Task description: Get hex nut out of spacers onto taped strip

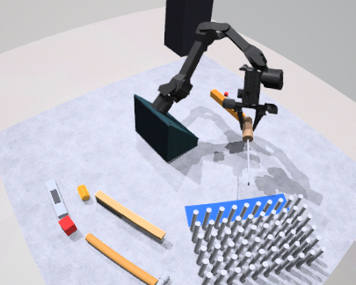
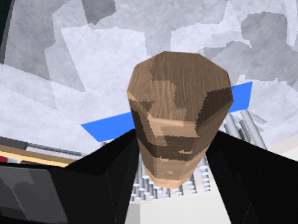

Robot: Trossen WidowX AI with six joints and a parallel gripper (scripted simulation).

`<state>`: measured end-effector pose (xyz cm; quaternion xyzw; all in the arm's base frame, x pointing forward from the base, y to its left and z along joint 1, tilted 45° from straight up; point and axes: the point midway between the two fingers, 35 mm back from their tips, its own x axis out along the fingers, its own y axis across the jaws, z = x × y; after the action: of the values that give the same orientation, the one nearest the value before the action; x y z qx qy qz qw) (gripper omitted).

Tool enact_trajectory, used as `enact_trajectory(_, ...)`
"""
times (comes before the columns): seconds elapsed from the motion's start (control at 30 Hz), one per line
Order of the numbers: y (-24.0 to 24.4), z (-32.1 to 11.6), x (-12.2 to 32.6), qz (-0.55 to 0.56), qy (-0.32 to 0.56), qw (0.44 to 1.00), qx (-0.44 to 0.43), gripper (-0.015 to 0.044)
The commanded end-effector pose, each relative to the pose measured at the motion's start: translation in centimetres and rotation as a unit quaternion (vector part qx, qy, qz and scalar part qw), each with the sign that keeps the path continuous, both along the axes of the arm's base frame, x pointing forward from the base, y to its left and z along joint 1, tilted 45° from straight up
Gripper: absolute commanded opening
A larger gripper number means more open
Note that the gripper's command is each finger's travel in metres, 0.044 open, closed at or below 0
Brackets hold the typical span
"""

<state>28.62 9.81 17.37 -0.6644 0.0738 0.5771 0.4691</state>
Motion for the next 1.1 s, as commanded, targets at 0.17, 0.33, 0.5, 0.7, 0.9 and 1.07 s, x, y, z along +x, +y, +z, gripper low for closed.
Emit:
enact_trajectory(0.17, -0.8, 0.3, 0.8, 0.097, -0.082, 0.989, -0.08, 0.0)
enact_trajectory(0.33, -0.9, 0.3, 1.0, 0.113, -0.094, 0.985, -0.093, 0.0)
enact_trajectory(0.5, -0.5, -0.1, 1.1, 0.114, -0.094, 0.985, -0.093, 0.0)
enact_trajectory(0.7, 1.9, -2.5, 1.6, 0.114, -0.092, 0.985, -0.094, 0.0)
enact_trajectory(0.9, 4.5, -5.1, 1.5, 0.115, -0.092, 0.985, -0.094, 0.0)
enact_trajectory(1.07, 6.8, -7.2, 1.1, 0.114, -0.093, 0.985, -0.093, 0.0)
